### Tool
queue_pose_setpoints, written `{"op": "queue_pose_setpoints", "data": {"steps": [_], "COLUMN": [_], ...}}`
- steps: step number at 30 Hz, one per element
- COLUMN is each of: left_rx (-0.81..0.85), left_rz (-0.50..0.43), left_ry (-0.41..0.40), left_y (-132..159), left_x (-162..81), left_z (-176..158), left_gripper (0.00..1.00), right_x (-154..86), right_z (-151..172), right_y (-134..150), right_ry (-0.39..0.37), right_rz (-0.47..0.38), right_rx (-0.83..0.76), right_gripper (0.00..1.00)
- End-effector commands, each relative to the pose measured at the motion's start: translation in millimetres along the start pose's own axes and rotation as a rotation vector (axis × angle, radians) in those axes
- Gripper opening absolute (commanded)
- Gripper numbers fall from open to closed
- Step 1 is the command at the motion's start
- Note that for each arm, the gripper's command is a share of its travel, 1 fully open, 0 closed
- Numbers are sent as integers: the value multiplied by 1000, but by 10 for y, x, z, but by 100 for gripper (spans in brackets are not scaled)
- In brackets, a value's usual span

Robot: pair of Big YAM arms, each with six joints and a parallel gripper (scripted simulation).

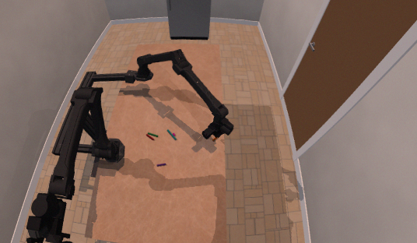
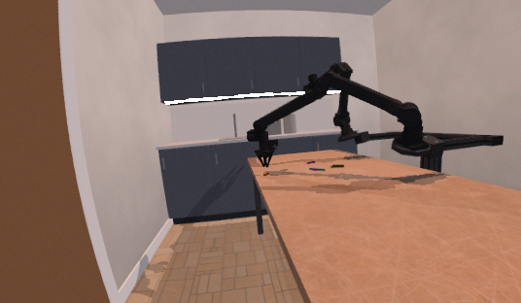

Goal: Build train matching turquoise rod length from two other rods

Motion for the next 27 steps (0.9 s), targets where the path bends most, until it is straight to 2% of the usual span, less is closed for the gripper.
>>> {"op": "queue_pose_setpoints", "data": {"steps": [1, 7, 8, 11, 13, 20, 22, 24, 25, 27], "left_rx": [-2, -2, -18, -12, -2, -1, -12, -12, -13, -8], "left_rz": [3, 3, 4, 3, 3, 3, 4, 4, 4, 3], "left_ry": [-35, -40, -79, -45, -19, -30, -57, -57, -65, -54], "left_y": [49, 47, 176, 114, 65, 53, 125, 125, 125, 99], "left_x": [32, 73, -248, 105, 234, 244, 84, 84, 8, 91], "left_z": [147, 167, 259, 185, 92, 136, 207, 207, 229, 204], "left_gripper": [23, 23, 23, 23, 23, 23, 23, 23, 23, 23], "right_x": [-84, -84, -84, -84, -84, -84, -84, -84, -84, -84], "right_z": [-134, -134, -134, -134, -134, -134, -134, -134, -134, -134], "right_y": [-464, -464, -464, -464, -464, -464, -464, -464, -464, -464], "right_ry": [22, 22, 22, 22, 22, 22, 22, 22, 22, 22], "right_rz": [-71, -71, -71, -71, -71, -71, -71, -71, -71, -71], "right_rx": [-12, -12, -12, -12, -12, -12, -12, -12, -12, -12], "right_gripper": [100, 100, 100, 100, 100, 100, 100, 100, 100, 100]}}
Point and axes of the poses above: on each arm, the point where the finger pads meet when closed, its own x axis out along the fingers, its own z axis across the jaws, y = z × x, the point moved 1 cm from there along -x, back along the fingers, and after that the axes turned 9 degrees about -x, right-handed, at the moved point
